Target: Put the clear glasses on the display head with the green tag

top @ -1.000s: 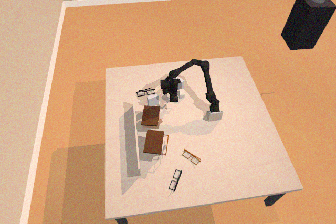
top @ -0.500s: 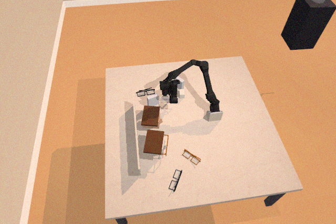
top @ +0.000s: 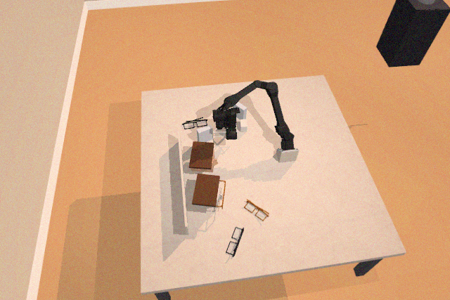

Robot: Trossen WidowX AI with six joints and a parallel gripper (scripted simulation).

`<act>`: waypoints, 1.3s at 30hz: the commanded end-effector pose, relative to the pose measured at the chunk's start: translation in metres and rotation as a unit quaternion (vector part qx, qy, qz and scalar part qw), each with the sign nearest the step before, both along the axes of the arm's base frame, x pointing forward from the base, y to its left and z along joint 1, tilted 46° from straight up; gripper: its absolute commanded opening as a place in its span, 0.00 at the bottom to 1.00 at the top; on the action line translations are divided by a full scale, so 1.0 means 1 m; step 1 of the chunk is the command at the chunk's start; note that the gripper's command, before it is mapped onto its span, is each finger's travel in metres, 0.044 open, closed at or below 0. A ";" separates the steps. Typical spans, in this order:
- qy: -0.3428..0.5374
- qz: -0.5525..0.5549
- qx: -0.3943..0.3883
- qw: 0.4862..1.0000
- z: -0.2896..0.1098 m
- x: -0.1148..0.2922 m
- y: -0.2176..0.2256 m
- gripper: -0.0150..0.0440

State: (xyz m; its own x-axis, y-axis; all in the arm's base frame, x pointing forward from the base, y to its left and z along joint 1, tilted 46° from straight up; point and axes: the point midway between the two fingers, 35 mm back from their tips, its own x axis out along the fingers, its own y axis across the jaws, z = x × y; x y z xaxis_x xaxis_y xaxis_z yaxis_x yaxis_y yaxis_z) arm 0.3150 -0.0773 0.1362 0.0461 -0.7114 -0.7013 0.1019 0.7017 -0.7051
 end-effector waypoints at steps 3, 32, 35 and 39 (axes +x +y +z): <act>-0.005 0.000 -0.002 1.000 0.001 0.006 0.002 0.25; -0.006 0.000 -0.001 1.000 -0.004 0.022 0.008 0.25; -0.006 0.000 -0.001 1.000 -0.004 0.024 0.008 0.25; -0.006 0.000 -0.001 1.000 -0.004 0.026 0.009 0.25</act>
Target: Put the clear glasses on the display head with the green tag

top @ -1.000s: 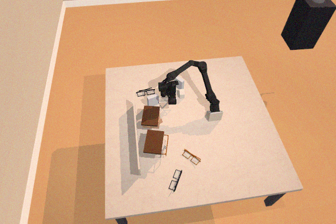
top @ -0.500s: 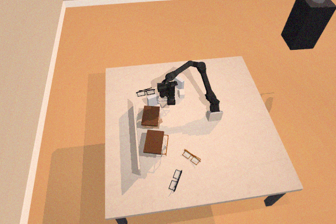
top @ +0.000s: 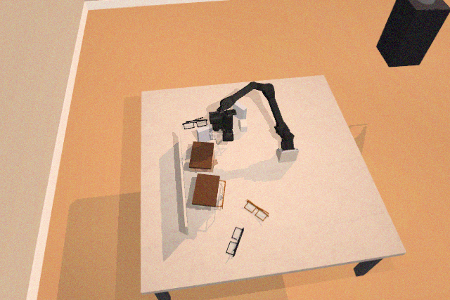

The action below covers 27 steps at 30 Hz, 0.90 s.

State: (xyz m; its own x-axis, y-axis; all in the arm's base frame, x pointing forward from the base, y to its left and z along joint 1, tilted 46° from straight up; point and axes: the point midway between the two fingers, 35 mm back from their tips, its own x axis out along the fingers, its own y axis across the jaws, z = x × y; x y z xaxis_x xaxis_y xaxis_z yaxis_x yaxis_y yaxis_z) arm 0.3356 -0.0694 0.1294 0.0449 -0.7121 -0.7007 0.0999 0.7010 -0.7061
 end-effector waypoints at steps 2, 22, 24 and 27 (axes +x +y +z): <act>-0.007 -0.001 -0.001 1.000 0.002 0.006 0.001 0.25; -0.007 -0.001 -0.001 1.000 0.002 0.016 0.002 0.25; -0.007 -0.001 -0.001 1.000 0.002 0.017 0.002 0.25; -0.007 -0.001 -0.001 1.000 0.002 0.018 0.003 0.25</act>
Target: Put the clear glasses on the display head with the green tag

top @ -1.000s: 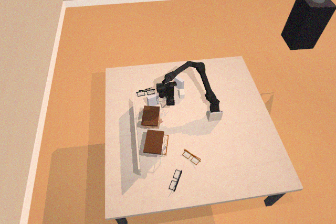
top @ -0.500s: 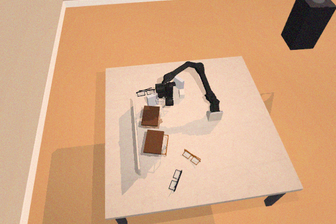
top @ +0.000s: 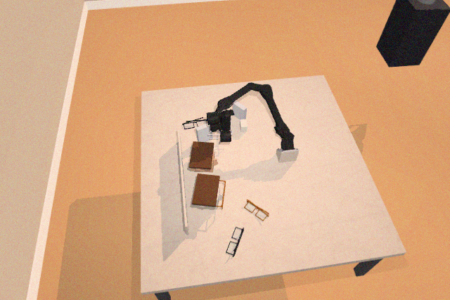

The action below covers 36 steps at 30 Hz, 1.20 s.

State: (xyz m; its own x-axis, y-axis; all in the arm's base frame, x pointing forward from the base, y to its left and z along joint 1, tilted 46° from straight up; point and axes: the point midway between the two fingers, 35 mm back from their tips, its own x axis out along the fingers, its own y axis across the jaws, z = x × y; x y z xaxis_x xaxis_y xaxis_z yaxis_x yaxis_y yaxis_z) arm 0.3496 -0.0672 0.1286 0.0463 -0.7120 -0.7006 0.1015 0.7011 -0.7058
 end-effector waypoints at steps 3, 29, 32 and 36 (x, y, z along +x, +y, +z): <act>-0.006 -0.001 -0.001 1.000 0.003 0.006 0.000 0.25; -0.006 -0.001 -0.001 1.000 0.002 0.004 0.001 0.25; -0.006 -0.001 -0.001 1.000 0.002 0.003 0.001 0.25; -0.006 -0.001 -0.001 1.000 0.002 0.001 0.001 0.25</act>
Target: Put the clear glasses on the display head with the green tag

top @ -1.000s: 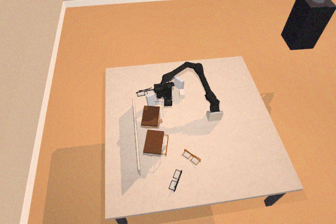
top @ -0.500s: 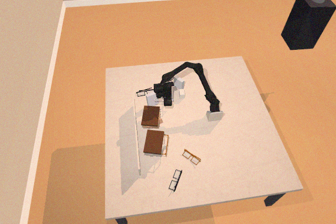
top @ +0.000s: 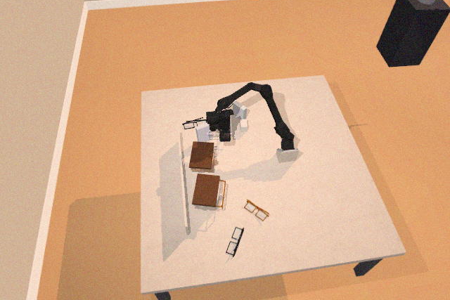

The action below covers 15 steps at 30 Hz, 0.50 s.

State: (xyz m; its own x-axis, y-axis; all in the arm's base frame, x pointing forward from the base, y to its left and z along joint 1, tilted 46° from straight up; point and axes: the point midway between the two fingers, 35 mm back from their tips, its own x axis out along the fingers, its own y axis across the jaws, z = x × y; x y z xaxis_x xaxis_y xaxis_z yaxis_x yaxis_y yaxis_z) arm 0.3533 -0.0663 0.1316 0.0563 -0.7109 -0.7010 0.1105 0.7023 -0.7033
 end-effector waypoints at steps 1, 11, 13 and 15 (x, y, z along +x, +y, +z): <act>0.001 -0.001 -0.002 1.000 -0.001 -0.003 0.000 0.25; 0.001 -0.001 -0.001 1.000 0.004 -0.007 0.006 0.25; 0.001 -0.001 0.000 1.000 0.010 -0.007 0.013 0.25; 0.001 -0.001 0.000 1.000 0.018 -0.008 0.021 0.25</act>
State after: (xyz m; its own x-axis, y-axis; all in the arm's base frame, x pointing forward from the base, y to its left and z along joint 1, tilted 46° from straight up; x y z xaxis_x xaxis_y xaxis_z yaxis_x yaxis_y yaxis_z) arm 0.3430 -0.0581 0.1367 0.0387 -0.7143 -0.6987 0.1011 0.6985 -0.7085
